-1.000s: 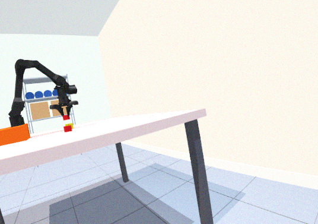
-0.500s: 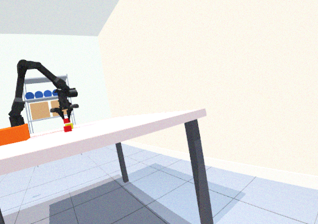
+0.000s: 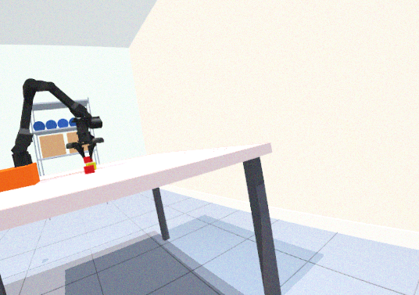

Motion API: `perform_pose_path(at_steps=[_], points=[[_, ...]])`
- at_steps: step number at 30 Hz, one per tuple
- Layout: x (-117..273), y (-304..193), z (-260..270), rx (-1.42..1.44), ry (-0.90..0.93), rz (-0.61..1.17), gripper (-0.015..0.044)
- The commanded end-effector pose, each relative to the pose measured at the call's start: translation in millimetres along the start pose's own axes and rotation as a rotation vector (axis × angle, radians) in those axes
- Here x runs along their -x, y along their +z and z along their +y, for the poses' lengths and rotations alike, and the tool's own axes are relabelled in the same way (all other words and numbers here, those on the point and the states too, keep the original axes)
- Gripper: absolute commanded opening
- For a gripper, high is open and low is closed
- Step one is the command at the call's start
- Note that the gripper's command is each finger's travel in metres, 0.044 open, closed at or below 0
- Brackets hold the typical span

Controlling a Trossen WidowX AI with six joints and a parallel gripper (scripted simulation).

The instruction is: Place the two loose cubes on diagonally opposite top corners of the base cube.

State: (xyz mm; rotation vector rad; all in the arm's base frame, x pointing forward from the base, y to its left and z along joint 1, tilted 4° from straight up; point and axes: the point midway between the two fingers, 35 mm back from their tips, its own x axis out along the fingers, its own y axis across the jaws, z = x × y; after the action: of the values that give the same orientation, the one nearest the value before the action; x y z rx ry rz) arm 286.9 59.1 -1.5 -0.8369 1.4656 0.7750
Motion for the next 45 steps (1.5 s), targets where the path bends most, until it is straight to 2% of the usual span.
perform_pose_path(at_steps=[1, 7, 11, 41, 43, 45], points=[[-1.0, 0.4, 0.0, -0.003, 0.002, -0.001, 0.0105], [-1.0, 0.4, 0.0, -0.003, 0.002, -0.001, 0.0105], [-1.0, 0.4, 0.0, -0.003, 0.002, -0.001, 0.0205], [30.1, 0.0, -0.1, 0.000, 0.001, 0.000, 0.0205], [28.1, -3.0, -3.0, -0.045, 0.003, 0.004, 0.0258], [30.4, -11.6, -10.9, -0.181, 0.003, 0.003, 0.0265]])
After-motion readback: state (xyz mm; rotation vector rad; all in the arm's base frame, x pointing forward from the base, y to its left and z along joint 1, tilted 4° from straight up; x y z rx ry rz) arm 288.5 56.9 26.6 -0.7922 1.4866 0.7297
